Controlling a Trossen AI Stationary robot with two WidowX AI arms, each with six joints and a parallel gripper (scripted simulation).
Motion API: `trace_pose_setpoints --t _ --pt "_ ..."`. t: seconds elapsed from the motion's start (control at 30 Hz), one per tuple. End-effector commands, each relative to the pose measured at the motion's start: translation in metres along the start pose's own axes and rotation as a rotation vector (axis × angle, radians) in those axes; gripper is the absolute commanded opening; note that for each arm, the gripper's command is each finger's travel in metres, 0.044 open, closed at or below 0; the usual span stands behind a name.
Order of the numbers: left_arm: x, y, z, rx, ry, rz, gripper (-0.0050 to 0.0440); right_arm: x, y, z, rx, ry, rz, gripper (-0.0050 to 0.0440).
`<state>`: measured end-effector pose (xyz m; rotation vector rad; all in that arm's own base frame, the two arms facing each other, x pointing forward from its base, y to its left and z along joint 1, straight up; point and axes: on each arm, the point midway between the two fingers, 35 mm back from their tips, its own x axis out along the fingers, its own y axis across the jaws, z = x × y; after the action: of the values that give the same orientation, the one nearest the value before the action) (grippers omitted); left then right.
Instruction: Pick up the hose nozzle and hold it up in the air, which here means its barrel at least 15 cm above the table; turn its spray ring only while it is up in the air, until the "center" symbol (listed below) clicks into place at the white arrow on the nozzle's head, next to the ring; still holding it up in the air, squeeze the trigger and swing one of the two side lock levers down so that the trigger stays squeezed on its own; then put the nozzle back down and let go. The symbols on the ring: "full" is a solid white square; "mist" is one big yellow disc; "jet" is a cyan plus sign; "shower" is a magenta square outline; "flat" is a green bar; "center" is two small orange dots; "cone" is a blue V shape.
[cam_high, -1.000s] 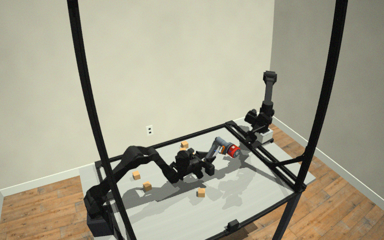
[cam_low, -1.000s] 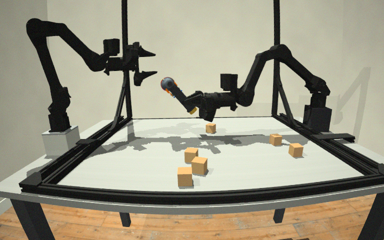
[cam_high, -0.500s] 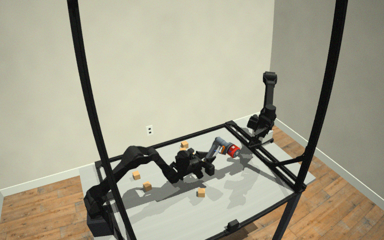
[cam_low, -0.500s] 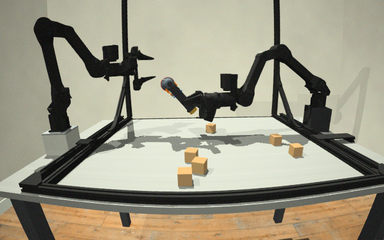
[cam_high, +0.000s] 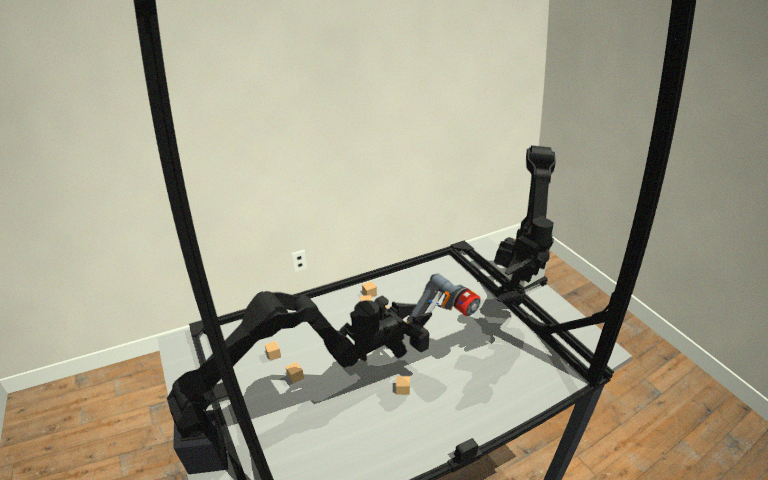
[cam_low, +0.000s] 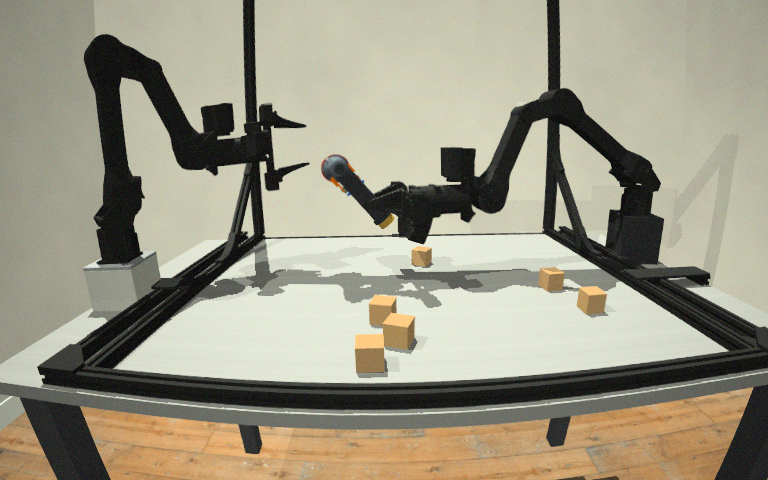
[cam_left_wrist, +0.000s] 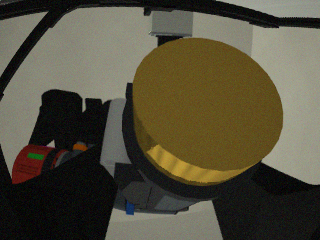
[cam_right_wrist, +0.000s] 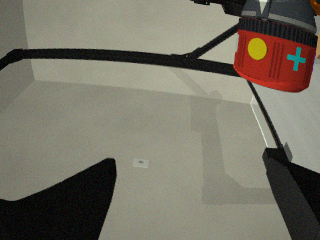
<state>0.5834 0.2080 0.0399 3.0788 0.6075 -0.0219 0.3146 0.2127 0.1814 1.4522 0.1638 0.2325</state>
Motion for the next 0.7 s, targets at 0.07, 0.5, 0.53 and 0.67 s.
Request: trace_pose_setpoints --t 0.07,0.5,0.53,0.67 --pt "0.001 0.0 -0.004 0.001 0.014 -0.002 0.0 -0.009 -0.021 0.006 0.049 -0.037 -0.013 0.04" --pt "0.001 0.0 -0.004 0.001 0.014 -0.002 0.0 -0.022 -0.049 0.038 0.116 -0.142 -0.028 0.04" --pt "0.001 0.0 -0.004 0.001 0.014 -0.002 0.0 -0.023 -0.051 0.042 0.114 -0.152 -0.033 0.04" --pt "0.001 0.0 -0.004 0.001 0.014 -0.002 0.0 -0.024 -0.053 0.048 0.111 -0.164 -0.039 0.04"
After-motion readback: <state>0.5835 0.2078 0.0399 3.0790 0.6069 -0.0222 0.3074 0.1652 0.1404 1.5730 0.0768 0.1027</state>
